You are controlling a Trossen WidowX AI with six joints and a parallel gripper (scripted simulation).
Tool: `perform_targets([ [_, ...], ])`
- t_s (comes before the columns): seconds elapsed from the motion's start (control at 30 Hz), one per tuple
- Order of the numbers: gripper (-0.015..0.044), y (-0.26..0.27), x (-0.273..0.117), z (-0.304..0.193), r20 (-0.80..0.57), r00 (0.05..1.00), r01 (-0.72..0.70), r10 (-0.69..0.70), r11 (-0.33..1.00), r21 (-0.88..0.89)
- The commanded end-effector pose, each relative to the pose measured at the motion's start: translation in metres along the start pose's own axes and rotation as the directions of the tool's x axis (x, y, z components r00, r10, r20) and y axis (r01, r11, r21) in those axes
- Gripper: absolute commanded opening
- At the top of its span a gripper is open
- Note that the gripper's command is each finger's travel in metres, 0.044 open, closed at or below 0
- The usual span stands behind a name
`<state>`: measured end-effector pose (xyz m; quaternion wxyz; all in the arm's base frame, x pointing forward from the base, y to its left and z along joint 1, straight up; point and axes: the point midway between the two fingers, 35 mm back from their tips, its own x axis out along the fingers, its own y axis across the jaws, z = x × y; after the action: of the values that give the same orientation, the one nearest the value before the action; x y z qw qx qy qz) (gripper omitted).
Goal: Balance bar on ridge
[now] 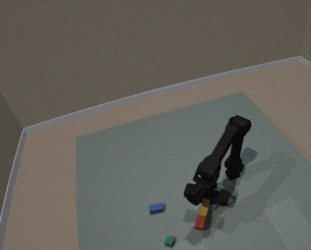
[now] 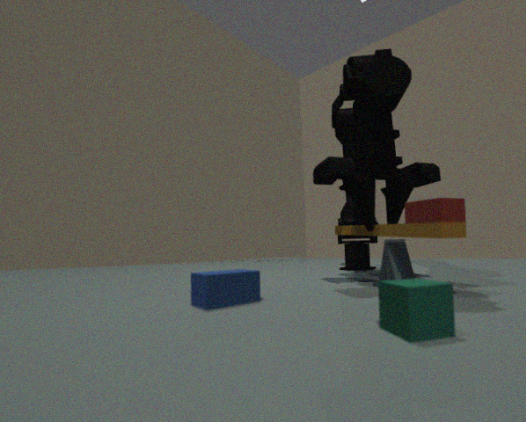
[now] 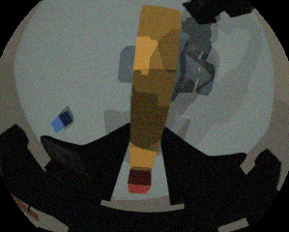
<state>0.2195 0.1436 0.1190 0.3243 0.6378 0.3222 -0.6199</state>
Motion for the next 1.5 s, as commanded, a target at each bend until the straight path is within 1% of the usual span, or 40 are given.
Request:
perform_targets([
  [0.0,0.0000,-0.0007,0.0006,-0.0007,-0.004,1.000,0.005,-0.005,1.000,0.004],
  [1.47,0.0000,-0.0007,0.0043,-0.0009,-0.004,1.000,0.005,-0.005,1.000,0.004],
])
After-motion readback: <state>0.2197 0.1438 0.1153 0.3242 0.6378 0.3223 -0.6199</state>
